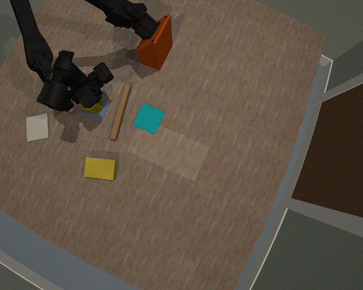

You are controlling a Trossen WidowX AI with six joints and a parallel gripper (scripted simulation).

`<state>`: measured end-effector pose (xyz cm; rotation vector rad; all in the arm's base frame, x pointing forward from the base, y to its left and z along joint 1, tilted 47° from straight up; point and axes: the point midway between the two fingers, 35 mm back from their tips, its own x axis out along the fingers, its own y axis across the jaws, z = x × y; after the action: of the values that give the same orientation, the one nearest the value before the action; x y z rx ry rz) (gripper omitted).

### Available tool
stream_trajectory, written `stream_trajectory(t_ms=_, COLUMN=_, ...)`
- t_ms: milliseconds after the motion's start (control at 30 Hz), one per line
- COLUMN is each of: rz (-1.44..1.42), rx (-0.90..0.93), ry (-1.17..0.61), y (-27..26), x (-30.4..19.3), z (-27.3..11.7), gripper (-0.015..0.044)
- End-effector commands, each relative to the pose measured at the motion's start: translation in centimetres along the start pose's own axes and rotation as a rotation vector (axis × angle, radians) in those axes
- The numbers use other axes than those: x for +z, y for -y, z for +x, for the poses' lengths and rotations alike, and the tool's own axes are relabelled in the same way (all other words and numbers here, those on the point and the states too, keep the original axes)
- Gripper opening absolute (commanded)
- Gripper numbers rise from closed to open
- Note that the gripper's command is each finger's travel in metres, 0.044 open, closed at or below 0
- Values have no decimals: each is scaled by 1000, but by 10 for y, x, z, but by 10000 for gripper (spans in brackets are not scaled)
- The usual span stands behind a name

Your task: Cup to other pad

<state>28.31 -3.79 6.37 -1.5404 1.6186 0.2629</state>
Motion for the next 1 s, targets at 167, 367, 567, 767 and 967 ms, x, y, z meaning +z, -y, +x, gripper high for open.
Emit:
stream_trajectory(t_ms=167, rz=-8, rx=-2, ry=-6, y=-1, x=-1, z=14, gripper=167)
stream_trajectory(t_ms=367, rz=-8, rx=-3, ry=-7, y=-1, x=-1, z=24, gripper=167)
stream_trajectory(t_ms=567, rz=-8, rx=-4, ry=-9, y=-1, x=-2, z=33, gripper=167)
stream_trajectory(t_ms=767, rz=0, rx=-2, ry=-5, y=0, x=-3, z=35, gripper=160)
stream_trajectory(t_ms=967, rz=0, rx=-2, ry=-5, y=0, x=-3, z=35, gripper=120)
